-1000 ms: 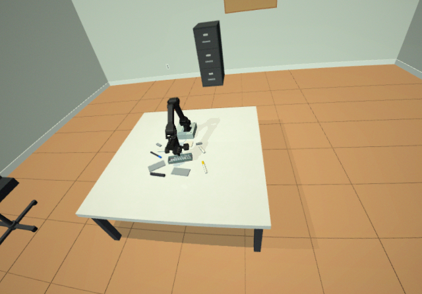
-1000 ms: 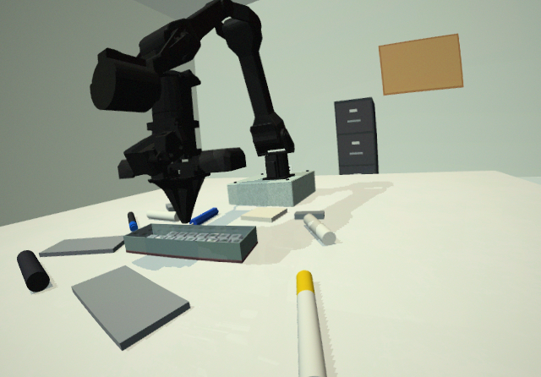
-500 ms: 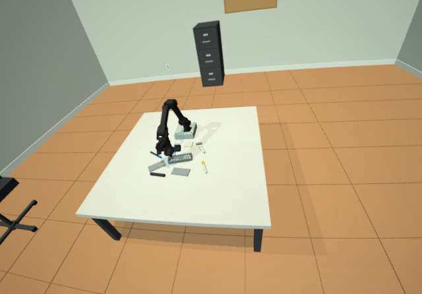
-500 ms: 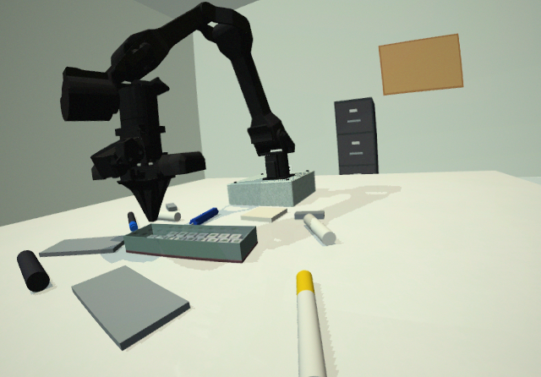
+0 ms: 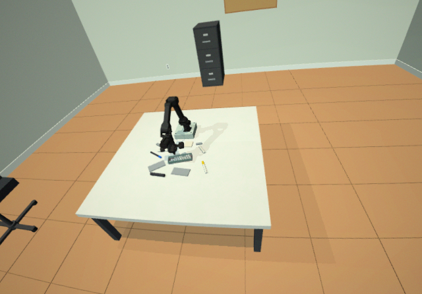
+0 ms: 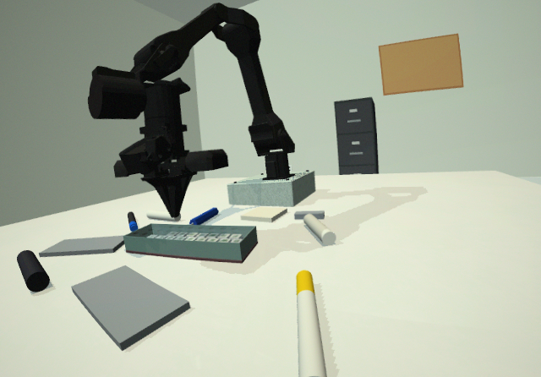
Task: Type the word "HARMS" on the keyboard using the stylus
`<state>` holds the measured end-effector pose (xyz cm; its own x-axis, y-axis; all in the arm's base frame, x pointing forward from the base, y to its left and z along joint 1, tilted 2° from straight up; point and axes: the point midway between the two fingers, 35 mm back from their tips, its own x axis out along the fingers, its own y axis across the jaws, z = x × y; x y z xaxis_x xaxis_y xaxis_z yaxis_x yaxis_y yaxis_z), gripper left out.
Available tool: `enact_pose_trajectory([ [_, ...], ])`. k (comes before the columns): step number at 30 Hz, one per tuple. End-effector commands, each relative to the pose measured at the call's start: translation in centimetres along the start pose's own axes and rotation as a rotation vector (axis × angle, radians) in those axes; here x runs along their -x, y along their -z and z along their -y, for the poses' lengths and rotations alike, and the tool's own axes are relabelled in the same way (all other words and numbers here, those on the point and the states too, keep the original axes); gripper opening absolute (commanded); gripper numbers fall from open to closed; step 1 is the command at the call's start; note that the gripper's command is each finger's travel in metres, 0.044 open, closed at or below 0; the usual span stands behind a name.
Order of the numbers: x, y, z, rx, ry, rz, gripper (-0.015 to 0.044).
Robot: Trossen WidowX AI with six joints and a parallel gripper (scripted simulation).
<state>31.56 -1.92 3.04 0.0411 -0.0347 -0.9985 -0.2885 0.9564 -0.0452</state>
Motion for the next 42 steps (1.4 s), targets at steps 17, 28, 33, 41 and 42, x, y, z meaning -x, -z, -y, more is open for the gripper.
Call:
enact_pose_trajectory([
  [17, 0.0, 0.2, -7.7, -0.005, -0.007, 0.002, 0.0],
  [28, 6.0, 0.2, -7.6, -0.005, -0.007, 0.002, 0.0],
  [33, 5.6, -0.1, -7.6, -0.003, -0.007, 0.012, 0.0],
  [41, 5.6, -0.1, -7.6, -0.002, -0.007, 0.014, 0.0105],
  [42, 5.6, -0.1, -7.6, -0.002, -0.007, 0.014, 0.0079],
])
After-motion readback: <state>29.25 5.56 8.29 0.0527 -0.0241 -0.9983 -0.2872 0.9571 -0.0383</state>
